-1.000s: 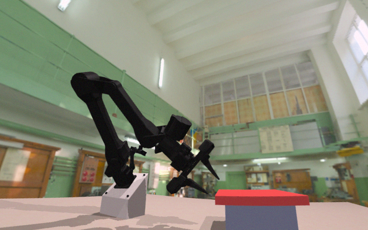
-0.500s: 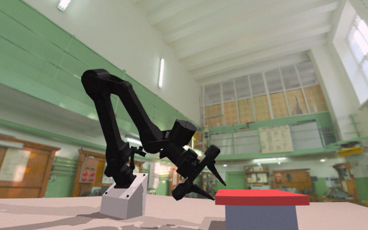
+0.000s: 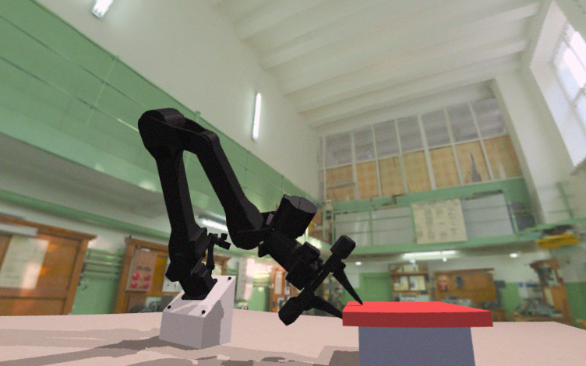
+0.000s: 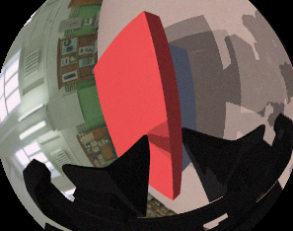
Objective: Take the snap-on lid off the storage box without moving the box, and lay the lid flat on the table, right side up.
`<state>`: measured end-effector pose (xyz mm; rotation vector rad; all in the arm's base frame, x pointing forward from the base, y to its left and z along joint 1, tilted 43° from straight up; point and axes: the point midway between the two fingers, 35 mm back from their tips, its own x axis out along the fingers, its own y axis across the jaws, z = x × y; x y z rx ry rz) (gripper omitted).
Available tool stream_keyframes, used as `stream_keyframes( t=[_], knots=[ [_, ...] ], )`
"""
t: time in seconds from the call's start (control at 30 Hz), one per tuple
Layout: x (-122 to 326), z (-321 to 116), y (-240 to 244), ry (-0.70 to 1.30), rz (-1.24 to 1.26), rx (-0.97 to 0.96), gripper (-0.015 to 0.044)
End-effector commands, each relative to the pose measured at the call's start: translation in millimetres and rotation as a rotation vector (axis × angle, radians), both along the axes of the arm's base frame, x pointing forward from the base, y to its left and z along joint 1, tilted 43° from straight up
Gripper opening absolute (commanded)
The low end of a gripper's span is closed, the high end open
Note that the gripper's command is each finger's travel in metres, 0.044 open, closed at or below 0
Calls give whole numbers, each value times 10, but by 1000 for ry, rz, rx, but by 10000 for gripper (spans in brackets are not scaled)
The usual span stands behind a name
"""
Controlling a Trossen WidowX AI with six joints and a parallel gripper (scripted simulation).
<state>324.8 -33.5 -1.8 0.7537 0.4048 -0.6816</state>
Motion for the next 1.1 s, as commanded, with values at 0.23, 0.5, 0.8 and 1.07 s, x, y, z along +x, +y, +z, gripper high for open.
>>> stream_keyframes(
  t=[0.23, 0.5, 0.8, 1.07],
  knots=[
    [10, -1, 6, 0, 7, 0, 4],
    [4, 9, 9, -1, 2, 0, 0],
    [5, 22, 21, -1, 2, 0, 0],
    [1, 34, 32, -1, 2, 0, 0]
  ],
)
